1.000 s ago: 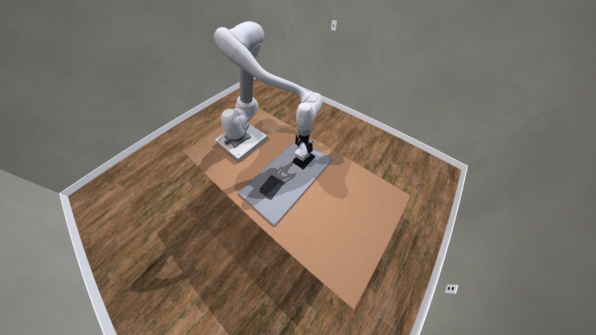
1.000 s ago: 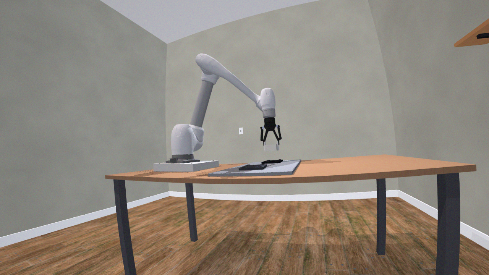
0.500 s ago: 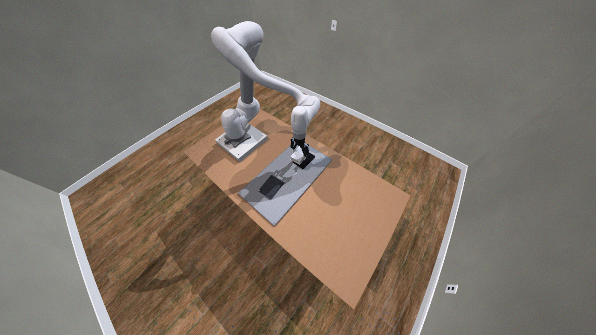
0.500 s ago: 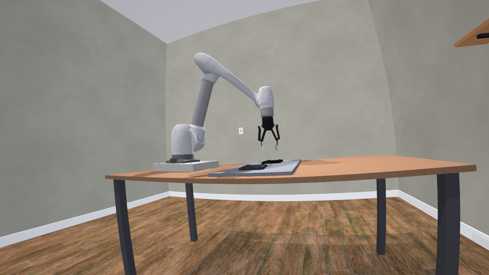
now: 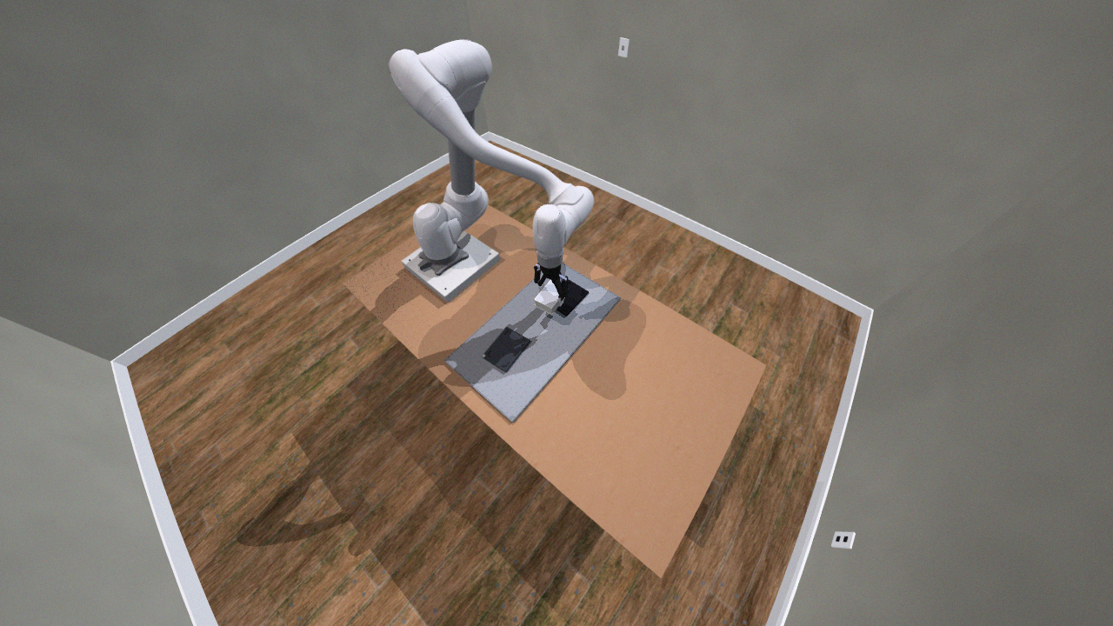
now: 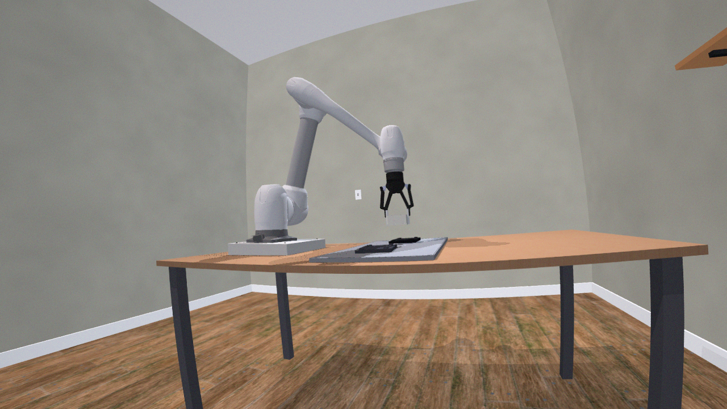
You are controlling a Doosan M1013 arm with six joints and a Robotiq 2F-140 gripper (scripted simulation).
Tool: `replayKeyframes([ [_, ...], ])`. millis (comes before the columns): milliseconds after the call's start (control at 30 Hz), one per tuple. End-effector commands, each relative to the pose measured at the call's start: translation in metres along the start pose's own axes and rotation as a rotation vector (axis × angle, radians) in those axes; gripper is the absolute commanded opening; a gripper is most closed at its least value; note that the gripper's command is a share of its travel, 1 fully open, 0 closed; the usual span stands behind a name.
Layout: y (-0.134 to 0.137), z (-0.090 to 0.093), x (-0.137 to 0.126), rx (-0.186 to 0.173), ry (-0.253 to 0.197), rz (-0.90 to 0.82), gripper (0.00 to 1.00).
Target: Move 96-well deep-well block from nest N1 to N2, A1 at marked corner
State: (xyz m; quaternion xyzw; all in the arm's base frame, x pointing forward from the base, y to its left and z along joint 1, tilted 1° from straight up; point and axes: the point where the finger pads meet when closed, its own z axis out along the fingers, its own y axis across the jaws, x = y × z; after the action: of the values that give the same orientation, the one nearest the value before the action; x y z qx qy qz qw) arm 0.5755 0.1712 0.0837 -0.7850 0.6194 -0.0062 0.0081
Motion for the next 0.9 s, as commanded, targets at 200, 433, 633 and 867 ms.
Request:
replayKeyframes([
  [200,0.005,0.000,0.024,0.000,0.000,0.000,0.00],
  [433,0.009,0.000,0.047,0.000,0.000,0.000,0.00],
  [633,0.012,0.000,0.060,0.000,0.000,0.000,0.00],
  [867,0.017,0.000,0.083,0.000,0.000,0.000,0.00],
])
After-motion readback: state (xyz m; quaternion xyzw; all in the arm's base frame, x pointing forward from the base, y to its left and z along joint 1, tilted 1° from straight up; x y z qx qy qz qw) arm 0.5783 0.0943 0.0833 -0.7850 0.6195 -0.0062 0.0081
